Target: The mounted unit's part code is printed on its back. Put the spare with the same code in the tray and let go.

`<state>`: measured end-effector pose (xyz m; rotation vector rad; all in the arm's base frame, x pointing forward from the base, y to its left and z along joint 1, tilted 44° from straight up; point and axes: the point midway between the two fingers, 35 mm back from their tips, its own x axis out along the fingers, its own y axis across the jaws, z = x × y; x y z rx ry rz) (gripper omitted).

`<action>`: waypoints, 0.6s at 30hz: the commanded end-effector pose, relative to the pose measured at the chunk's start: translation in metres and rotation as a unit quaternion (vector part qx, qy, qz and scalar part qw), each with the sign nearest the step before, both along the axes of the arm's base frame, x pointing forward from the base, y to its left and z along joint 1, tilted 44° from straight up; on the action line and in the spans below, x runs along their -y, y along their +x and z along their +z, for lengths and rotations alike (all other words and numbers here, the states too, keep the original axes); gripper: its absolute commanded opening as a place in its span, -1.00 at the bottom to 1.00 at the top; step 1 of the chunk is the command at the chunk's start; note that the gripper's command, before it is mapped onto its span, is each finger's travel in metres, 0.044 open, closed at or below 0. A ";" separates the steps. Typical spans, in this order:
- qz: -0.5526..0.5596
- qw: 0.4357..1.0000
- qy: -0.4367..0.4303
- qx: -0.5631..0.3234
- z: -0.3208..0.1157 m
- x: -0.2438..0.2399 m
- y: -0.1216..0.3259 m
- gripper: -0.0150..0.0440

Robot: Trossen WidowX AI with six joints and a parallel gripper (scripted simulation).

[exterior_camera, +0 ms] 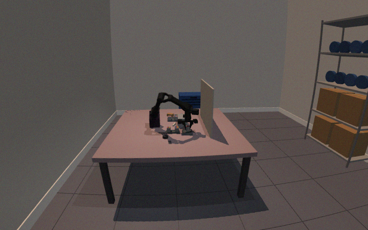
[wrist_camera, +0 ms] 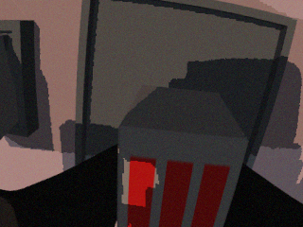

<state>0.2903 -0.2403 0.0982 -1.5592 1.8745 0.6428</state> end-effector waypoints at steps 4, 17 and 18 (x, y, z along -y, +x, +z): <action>0.002 1.000 0.002 -0.001 -0.005 0.004 -0.002 -0.49; 0.000 1.000 -0.001 0.000 -0.003 0.003 -0.002 0.58; 0.000 1.000 -0.001 0.000 -0.003 0.003 -0.002 0.67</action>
